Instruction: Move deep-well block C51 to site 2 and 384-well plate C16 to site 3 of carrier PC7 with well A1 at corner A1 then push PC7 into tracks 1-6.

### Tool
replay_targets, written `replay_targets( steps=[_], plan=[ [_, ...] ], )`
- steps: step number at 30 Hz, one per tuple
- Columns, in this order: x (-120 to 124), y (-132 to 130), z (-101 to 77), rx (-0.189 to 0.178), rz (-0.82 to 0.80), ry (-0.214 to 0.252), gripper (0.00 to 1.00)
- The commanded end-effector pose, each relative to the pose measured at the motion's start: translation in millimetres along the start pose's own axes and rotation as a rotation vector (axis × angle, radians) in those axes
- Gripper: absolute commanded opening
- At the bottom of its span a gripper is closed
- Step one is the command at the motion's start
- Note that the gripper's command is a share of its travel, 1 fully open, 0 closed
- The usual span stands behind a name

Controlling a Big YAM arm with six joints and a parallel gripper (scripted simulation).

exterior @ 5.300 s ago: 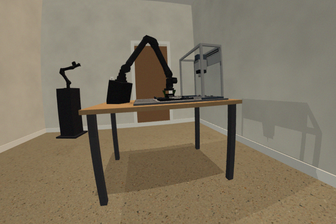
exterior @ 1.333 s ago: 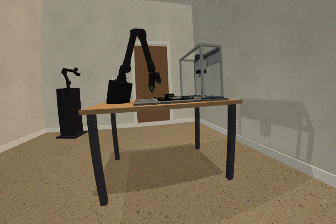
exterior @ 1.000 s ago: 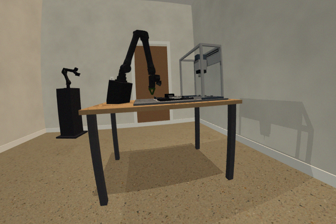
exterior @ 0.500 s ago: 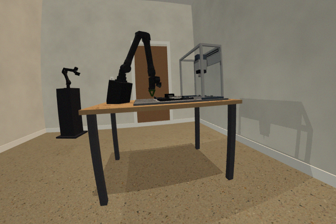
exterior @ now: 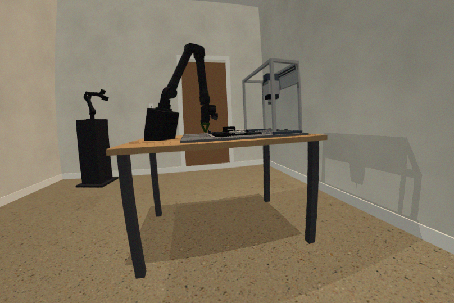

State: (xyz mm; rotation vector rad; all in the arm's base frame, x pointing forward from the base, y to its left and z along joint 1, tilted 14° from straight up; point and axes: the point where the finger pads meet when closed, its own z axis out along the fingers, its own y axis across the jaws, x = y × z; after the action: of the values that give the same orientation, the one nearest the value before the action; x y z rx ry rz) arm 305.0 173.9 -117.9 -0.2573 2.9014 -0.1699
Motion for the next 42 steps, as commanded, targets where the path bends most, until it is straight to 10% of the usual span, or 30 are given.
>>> replay_targets(
  steps=[1, 42],
  plan=[
    [-13.9, 2.8, 6.0, -0.010, 0.002, -0.019, 0.80],
    [-13.0, 0.3, 9.6, 0.000, -0.003, 0.002, 0.80]
  ],
)
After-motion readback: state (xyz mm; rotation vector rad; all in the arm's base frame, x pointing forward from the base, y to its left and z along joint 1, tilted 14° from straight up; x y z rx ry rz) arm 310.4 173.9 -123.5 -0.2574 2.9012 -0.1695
